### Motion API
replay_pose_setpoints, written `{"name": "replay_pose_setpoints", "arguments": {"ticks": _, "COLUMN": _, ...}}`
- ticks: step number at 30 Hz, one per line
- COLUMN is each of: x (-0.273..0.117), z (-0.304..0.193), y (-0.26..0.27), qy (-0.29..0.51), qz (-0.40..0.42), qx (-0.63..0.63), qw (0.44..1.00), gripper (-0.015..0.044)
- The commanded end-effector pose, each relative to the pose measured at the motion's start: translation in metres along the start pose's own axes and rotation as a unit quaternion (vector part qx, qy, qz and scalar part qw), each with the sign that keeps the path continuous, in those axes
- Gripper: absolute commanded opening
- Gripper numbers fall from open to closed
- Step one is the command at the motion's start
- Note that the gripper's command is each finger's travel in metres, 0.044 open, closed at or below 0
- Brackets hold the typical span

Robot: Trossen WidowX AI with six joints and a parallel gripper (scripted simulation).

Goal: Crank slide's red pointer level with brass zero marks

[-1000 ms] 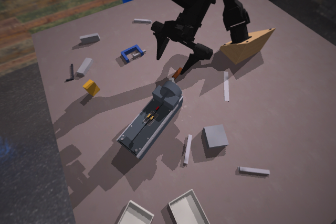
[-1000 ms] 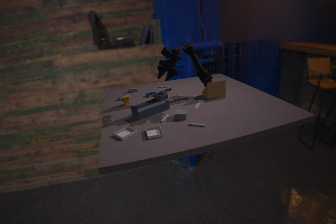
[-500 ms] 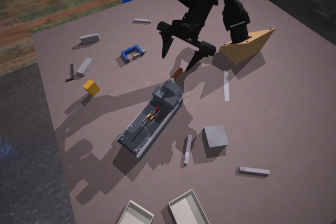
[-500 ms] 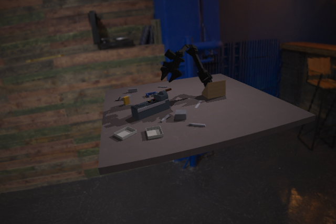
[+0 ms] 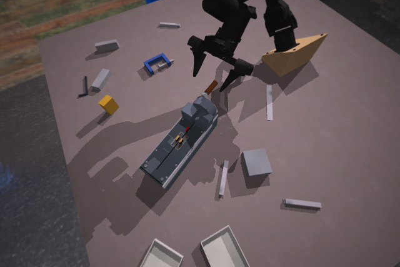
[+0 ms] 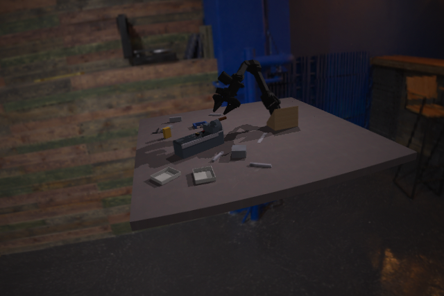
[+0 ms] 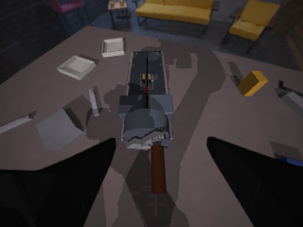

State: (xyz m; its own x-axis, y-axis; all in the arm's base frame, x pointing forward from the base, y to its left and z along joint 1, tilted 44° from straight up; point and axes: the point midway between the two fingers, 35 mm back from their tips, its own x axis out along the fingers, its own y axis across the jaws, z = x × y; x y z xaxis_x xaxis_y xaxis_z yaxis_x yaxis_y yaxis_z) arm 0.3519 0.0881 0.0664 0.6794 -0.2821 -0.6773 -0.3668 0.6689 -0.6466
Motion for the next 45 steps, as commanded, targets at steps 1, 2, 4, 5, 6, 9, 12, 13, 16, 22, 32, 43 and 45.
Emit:
{"name": "replay_pose_setpoints", "arguments": {"ticks": 1, "x": 0.007, "z": -0.010, "y": 0.003, "qy": 0.006, "qz": 0.003, "qx": -0.005, "qw": 1.000, "gripper": 0.0440}}
{"name": "replay_pose_setpoints", "arguments": {"ticks": 2, "x": 0.008, "z": -0.011, "y": 0.003, "qy": 0.006, "qz": 0.003, "qx": -0.005, "qw": 1.000, "gripper": 0.0440}}
{"name": "replay_pose_setpoints", "arguments": {"ticks": 4, "x": 0.011, "z": -0.013, "y": 0.003, "qy": 0.006, "qz": 0.003, "qx": -0.005, "qw": 1.000, "gripper": 0.0440}}
{"name": "replay_pose_setpoints", "arguments": {"ticks": 5, "x": 0.012, "z": -0.014, "y": 0.003, "qy": 0.006, "qz": 0.003, "qx": -0.005, "qw": 1.000, "gripper": 0.0440}}
{"name": "replay_pose_setpoints", "arguments": {"ticks": 6, "x": 0.013, "z": -0.015, "y": 0.003, "qy": 0.006, "qz": 0.003, "qx": -0.005, "qw": 1.000, "gripper": 0.0440}}
{"name": "replay_pose_setpoints", "arguments": {"ticks": 9, "x": 0.017, "z": -0.018, "y": 0.003, "qy": 0.007, "qz": 0.003, "qx": -0.005, "qw": 1.000, "gripper": 0.0440}}
{"name": "replay_pose_setpoints", "arguments": {"ticks": 12, "x": 0.020, "z": -0.022, "y": 0.003, "qy": 0.007, "qz": 0.003, "qx": -0.005, "qw": 1.000, "gripper": 0.0440}}
{"name": "replay_pose_setpoints", "arguments": {"ticks": 13, "x": 0.021, "z": -0.023, "y": 0.003, "qy": 0.007, "qz": 0.003, "qx": -0.005, "qw": 1.000, "gripper": 0.0440}}
{"name": "replay_pose_setpoints", "arguments": {"ticks": 16, "x": 0.025, "z": -0.026, "y": 0.003, "qy": 0.007, "qz": 0.003, "qx": -0.005, "qw": 1.000, "gripper": 0.0440}}
{"name": "replay_pose_setpoints", "arguments": {"ticks": 22, "x": 0.031, "z": -0.034, "y": 0.002, "qy": 0.007, "qz": 0.003, "qx": -0.005, "qw": 1.000, "gripper": 0.0440}}
{"name": "replay_pose_setpoints", "arguments": {"ticks": 32, "x": 0.040, "z": -0.045, "y": 0.002, "qy": 0.006, "qz": 0.002, "qx": -0.005, "qw": 1.000, "gripper": 0.0440}}
{"name": "replay_pose_setpoints", "arguments": {"ticks": 43, "x": 0.041, "z": -0.046, "y": 0.002, "qy": 0.006, "qz": 0.002, "qx": -0.005, "qw": 1.000, "gripper": 0.0282}}
{"name": "replay_pose_setpoints", "arguments": {"ticks": 45, "x": 0.041, "z": -0.046, "y": 0.002, "qy": 0.006, "qz": 0.002, "qx": -0.005, "qw": 1.000, "gripper": 0.0230}}
